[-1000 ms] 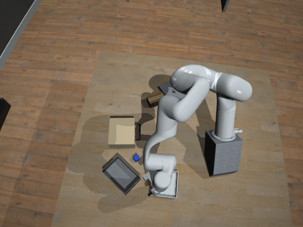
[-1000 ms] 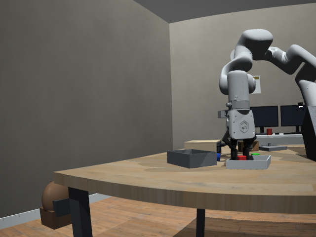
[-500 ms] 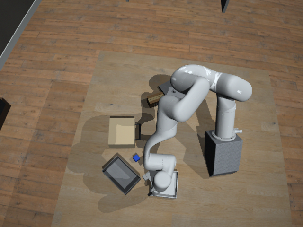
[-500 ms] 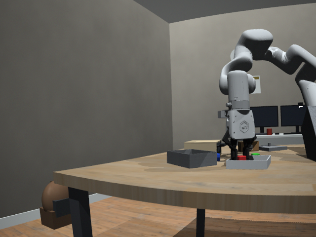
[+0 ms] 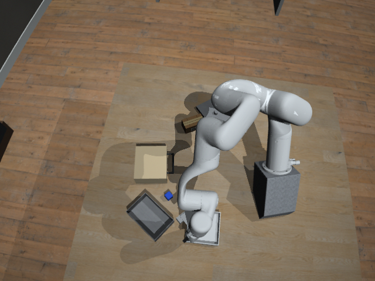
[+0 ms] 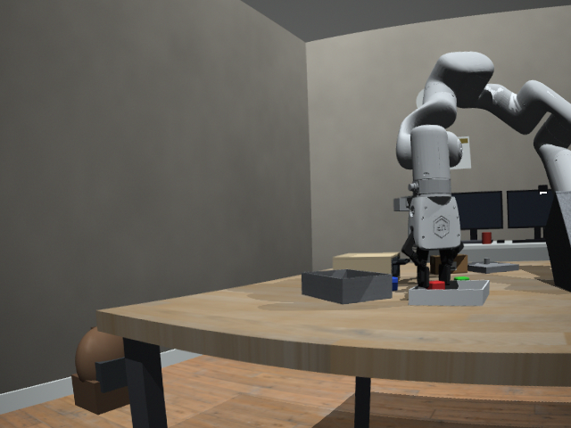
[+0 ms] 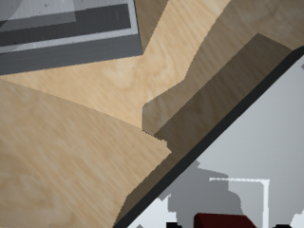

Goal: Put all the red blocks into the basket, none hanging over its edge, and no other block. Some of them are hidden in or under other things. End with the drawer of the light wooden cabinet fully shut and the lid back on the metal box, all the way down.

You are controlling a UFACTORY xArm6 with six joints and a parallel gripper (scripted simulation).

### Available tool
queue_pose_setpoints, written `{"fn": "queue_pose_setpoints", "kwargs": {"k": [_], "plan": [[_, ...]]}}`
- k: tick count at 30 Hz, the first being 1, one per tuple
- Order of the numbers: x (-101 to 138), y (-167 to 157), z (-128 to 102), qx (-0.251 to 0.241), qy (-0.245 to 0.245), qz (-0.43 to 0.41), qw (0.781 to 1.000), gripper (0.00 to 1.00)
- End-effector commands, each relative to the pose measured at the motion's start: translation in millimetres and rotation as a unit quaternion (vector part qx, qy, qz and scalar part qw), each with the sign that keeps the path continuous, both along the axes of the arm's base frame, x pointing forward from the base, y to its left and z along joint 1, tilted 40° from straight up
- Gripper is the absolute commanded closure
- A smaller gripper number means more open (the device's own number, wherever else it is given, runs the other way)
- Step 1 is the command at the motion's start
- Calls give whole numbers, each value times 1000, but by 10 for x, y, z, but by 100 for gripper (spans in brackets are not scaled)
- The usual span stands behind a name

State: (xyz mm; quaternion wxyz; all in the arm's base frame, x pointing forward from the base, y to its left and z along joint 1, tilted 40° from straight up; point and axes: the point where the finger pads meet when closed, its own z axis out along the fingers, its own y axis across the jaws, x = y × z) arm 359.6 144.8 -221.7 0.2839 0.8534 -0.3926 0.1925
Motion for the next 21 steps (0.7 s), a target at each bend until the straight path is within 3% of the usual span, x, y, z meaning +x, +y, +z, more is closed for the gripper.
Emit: {"fn": "queue_pose_setpoints", "kwargs": {"k": [1, 9, 21], "plan": [[8, 49, 46, 1, -1, 1, 1000, 52], [-8, 142, 158, 1, -1, 1, 1000, 52], [-57, 432, 509, 1, -1, 1, 1000, 52]]}}
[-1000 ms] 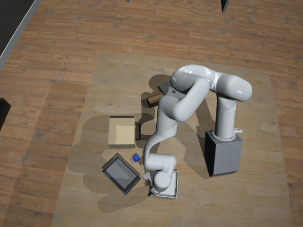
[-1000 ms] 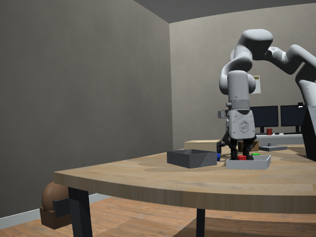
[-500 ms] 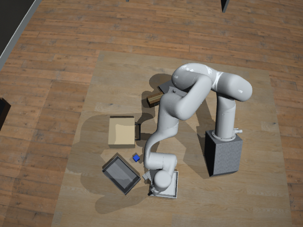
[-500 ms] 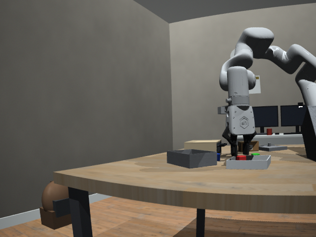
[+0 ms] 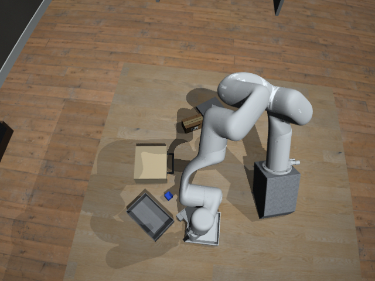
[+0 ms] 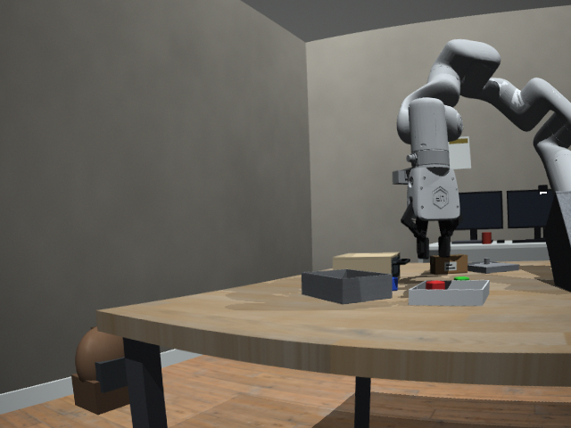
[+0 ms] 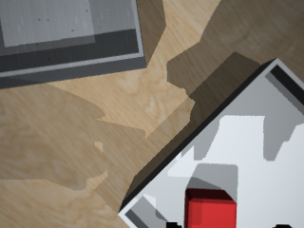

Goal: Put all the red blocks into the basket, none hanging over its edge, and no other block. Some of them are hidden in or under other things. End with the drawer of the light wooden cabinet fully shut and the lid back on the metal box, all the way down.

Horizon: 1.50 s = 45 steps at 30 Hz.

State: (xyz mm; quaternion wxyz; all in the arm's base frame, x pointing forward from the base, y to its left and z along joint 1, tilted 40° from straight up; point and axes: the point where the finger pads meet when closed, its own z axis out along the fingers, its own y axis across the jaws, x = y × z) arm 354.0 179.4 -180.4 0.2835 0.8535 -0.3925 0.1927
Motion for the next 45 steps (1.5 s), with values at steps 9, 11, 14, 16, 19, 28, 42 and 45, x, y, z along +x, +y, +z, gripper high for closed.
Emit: {"fn": "queue_pose_setpoints", "kwargs": {"k": [9, 11, 14, 16, 19, 28, 42, 45], "plan": [[-34, 274, 323, 1, -1, 0, 1000, 52], [-42, 323, 383, 1, -1, 0, 1000, 52], [-54, 390, 464, 1, -1, 0, 1000, 52], [-61, 429, 511, 1, -1, 0, 1000, 52], [-69, 476, 568, 1, -1, 0, 1000, 52], [-78, 531, 634, 1, -1, 0, 1000, 52], [94, 406, 860, 12, 5, -4, 1000, 52], [336, 160, 1202, 29, 12, -9, 999, 52]]}}
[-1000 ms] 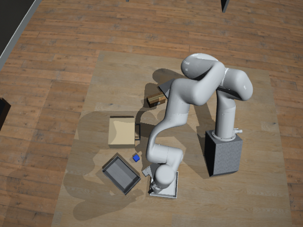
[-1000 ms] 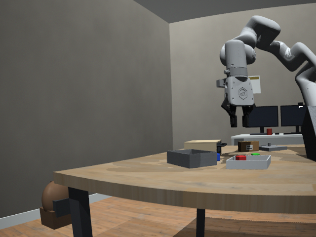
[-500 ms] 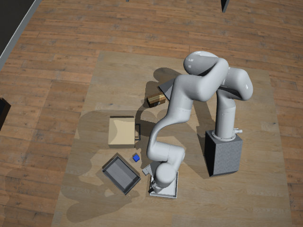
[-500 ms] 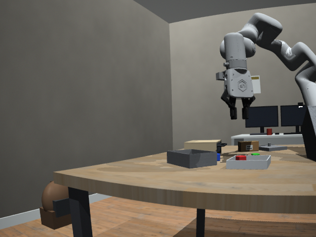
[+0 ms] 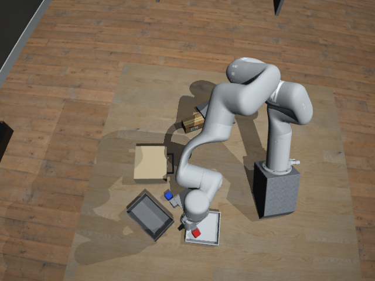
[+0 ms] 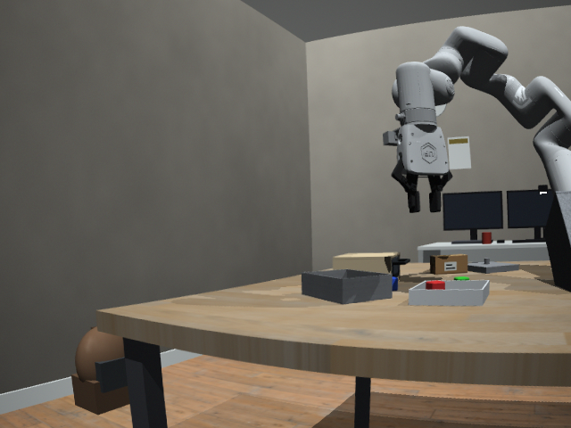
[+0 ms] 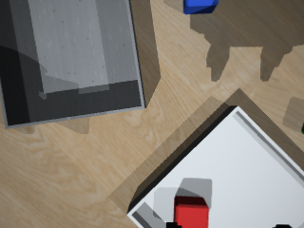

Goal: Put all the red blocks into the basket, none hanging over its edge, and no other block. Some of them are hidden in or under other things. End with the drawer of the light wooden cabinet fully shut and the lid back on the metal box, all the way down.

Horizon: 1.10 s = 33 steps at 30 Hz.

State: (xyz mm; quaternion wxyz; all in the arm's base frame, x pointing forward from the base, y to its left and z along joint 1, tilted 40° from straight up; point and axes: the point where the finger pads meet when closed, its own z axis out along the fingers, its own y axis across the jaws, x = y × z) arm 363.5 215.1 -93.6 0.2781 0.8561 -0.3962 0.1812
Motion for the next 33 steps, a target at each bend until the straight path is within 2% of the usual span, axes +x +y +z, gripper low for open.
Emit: {"fn": "queue_pose_setpoints", "kwargs": {"k": [1, 8, 10, 11, 13, 18, 25, 27, 28, 33], "plan": [[337, -321, 485, 26, 6, -7, 1000, 52], [569, -1074, 1150, 78, 2, -19, 997, 52], [569, -1074, 1150, 78, 2, -19, 997, 52], [613, -1410, 1419, 82, -3, -20, 996, 52], [567, -1570, 1516, 86, -13, -21, 996, 52], [377, -2163, 1893, 65, -38, -25, 997, 52], [-85, -2961, 2370, 12, -48, -35, 998, 52], [-85, -2961, 2370, 12, -48, -35, 998, 52], [-282, -3266, 2556, 6, -47, -36, 998, 52], [-583, -3659, 2799, -6, -45, -39, 998, 52]]}}
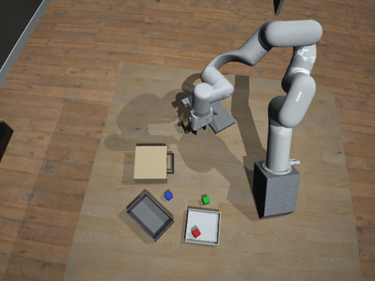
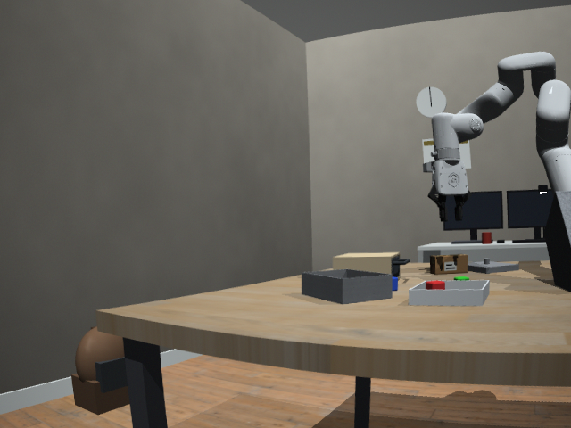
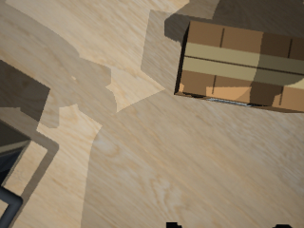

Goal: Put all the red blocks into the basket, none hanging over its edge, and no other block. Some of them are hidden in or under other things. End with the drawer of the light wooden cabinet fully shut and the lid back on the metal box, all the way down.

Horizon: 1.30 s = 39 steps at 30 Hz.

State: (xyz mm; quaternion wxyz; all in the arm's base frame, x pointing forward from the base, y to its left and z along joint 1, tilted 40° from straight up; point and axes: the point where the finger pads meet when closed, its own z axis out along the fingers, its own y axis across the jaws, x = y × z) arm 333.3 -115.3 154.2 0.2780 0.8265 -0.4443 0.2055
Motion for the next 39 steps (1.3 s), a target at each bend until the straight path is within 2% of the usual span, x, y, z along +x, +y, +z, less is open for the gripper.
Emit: {"fn": "queue_pose_setpoints", "kwargs": {"k": [1, 9, 11, 12, 28, 29, 39], "plan": [[-353, -452, 388, 2, -6, 8, 1000, 52], [-915, -1166, 949, 2, -6, 7, 1000, 52], [-915, -1166, 949, 2, -6, 7, 1000, 52], [-1097, -1374, 1153, 2, -6, 7, 1000, 52], [-1097, -1374, 1153, 2, -6, 7, 1000, 52], [-1097, -1374, 1153, 2, -6, 7, 1000, 56], [-1097, -1374, 1153, 2, -6, 7, 1000, 56]]}}
